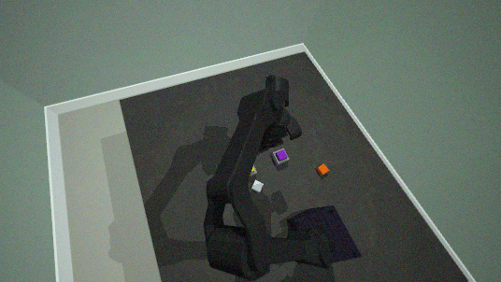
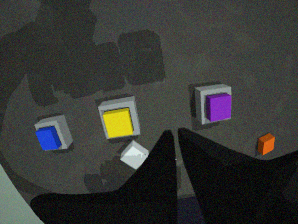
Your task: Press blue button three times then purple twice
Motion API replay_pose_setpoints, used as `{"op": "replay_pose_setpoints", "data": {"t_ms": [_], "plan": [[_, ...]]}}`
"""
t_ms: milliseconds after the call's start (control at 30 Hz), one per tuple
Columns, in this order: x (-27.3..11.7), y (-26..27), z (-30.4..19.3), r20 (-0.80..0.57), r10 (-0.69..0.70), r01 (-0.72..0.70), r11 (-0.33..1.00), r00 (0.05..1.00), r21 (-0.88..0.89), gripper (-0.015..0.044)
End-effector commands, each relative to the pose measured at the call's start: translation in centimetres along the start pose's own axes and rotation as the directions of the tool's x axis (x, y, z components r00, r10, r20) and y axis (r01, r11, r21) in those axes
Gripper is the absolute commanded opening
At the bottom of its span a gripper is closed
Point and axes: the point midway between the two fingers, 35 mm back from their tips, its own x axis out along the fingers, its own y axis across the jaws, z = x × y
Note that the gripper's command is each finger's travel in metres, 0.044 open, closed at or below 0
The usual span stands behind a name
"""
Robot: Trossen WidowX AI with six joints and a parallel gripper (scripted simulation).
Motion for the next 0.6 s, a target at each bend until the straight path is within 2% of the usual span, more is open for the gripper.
{"op": "replay_pose_setpoints", "data": {"t_ms": [0,67,233,400,567], "plan": [[0.6,-6.6,-2.0,-0.015,0.024,-0.024,1.000,1.000,0.004,0.0020],[0.8,-8.1,-2.6,-0.015,0.033,-0.033,0.999,0.999,0.002,0.0020],[1.1,-8.2,-2.6,-0.015,0.033,-0.033,0.999,0.999,0.002,0.0020],[6.7,-7.9,-2.7,-0.014,0.035,-0.035,0.999,0.999,0.002,0.0020],[7.0,-7.9,-2.7,-0.014,0.036,-0.036,0.999,0.999,0.002,0.0020]]}}
